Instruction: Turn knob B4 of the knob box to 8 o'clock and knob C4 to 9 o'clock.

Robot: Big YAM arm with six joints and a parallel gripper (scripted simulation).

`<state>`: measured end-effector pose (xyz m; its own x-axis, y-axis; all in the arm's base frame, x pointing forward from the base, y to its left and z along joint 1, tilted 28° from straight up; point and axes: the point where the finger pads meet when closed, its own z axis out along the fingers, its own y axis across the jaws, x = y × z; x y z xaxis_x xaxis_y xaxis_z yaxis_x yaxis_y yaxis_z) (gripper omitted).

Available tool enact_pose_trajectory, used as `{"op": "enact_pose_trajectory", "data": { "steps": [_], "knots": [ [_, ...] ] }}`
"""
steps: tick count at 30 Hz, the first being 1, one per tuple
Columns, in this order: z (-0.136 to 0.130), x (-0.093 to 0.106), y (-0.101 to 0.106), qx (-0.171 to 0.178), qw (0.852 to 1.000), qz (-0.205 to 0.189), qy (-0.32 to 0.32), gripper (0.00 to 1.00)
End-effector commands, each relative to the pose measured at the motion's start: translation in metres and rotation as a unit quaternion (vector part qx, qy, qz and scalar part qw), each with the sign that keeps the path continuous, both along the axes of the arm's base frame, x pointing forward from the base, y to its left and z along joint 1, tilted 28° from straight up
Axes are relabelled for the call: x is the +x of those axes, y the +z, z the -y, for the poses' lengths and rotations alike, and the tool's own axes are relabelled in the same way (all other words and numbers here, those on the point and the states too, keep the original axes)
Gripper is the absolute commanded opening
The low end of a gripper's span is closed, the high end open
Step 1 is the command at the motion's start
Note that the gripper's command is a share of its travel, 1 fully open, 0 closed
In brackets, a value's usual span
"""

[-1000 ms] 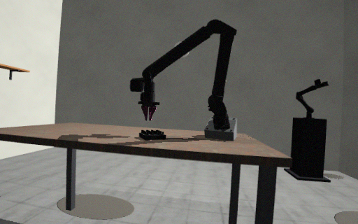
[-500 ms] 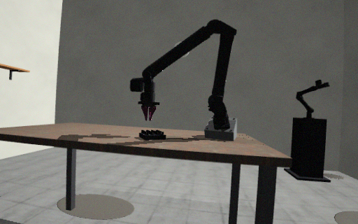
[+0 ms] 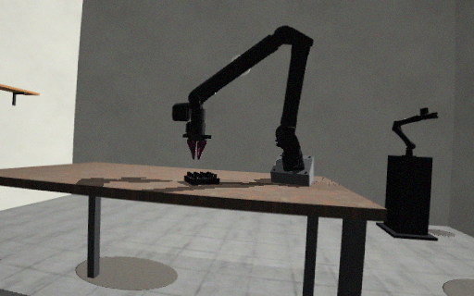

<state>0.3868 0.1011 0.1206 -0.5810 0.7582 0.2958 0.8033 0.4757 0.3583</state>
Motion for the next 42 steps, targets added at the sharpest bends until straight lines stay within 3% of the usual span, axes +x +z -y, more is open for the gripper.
{"op": "enact_pose_trajectory", "data": {
  "steps": [1, 13, 42],
  "knots": [
    [0.001, 0.019, 0.024, 0.000, 1.000, 0.028, -0.007, 0.19],
    [-0.003, 0.005, -0.005, -0.001, 1.000, 0.002, -0.007, 0.19],
    [-0.020, 0.009, -0.033, -0.001, 1.000, 0.002, -0.005, 0.19]
  ]
}}
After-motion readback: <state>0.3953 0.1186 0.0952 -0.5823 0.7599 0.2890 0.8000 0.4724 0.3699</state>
